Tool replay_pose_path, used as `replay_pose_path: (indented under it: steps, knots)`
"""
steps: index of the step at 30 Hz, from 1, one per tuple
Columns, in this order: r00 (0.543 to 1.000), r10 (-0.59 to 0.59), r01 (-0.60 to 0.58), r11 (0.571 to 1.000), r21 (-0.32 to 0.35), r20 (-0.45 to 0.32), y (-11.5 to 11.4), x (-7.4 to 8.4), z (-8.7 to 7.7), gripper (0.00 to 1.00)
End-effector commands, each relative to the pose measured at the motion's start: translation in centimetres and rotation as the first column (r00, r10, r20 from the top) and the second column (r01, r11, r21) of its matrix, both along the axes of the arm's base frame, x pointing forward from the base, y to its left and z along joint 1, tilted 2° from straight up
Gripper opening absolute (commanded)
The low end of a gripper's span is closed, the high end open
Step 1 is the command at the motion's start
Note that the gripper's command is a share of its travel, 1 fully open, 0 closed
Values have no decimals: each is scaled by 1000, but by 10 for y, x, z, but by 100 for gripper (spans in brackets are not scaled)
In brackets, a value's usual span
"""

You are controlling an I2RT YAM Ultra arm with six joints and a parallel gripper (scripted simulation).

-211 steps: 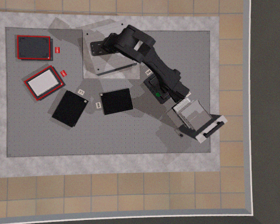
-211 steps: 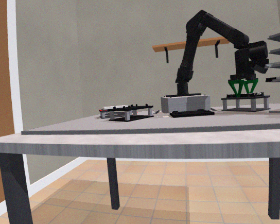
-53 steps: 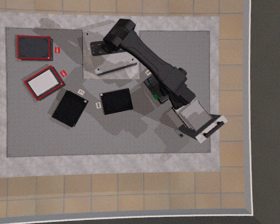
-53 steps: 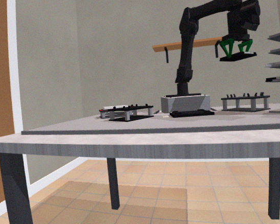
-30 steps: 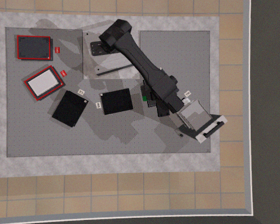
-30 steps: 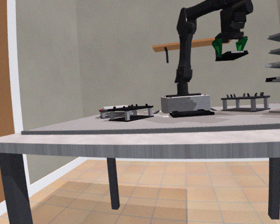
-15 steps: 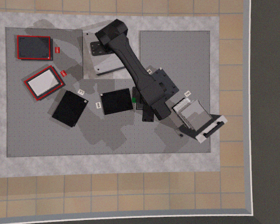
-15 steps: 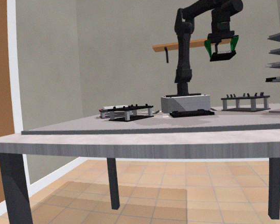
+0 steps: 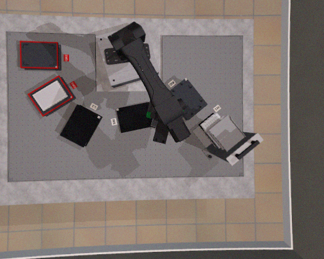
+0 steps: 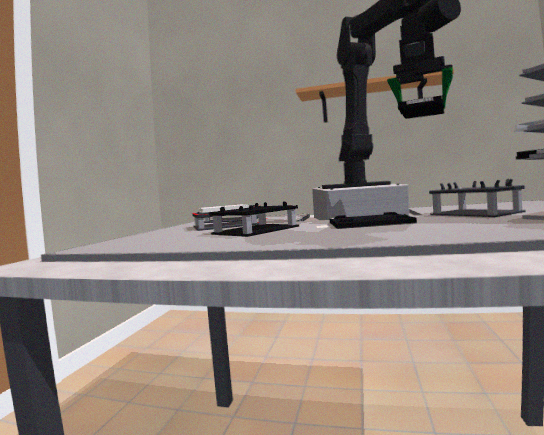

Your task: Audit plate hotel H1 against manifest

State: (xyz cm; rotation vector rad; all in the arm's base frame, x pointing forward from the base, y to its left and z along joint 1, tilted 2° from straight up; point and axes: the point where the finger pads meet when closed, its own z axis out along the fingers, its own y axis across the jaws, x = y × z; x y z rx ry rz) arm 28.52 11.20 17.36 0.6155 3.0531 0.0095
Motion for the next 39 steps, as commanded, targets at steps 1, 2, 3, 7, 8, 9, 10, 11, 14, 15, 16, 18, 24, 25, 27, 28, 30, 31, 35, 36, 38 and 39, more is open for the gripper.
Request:
replay_pose_path:
  steps: [1,2,3,7,8,9,10,11,14,15,16,18,24,25,27,28,30,31,35,36,38,39]
  knots:
    - [997,-77,76,997,13,24,0,0,7,86]
    - [995,-93,93,996,14,23,0,0,7,86]
    - [994,-110,110,994,15,23,-3,0,7,86]
    - [984,-176,175,984,18,22,-17,1,7,86]
    - [981,-192,192,981,18,22,-20,2,7,86]
    - [978,-208,208,978,19,22,-23,2,7,86]
    - [978,-208,208,978,19,22,-23,2,7,86]
    - [978,-208,208,978,19,22,-23,2,7,86]
    - [966,-257,257,966,21,21,-33,2,7,86]
    - [962,-273,273,962,22,20,-37,3,7,86]
    - [957,-289,289,957,22,20,-40,3,7,86]
    - [947,-321,320,947,24,19,-47,3,6,86]
    - [910,-414,413,910,28,17,-66,5,6,86]
    - [903,-429,428,903,29,17,-66,5,6,86]
    - [896,-444,443,896,29,16,-66,5,6,86]
    - [896,-444,443,896,29,16,-66,5,6,86]
    - [881,-473,473,881,31,15,-66,5,6,86]
    - [873,-488,487,873,31,15,-66,5,6,86]
    - [838,-545,544,838,34,12,-66,5,6,86]
    - [829,-559,558,829,35,12,-66,5,6,86]
    - [806,-592,591,806,36,10,-69,4,6,86]
    - [792,-610,610,792,37,10,-72,3,6,86]
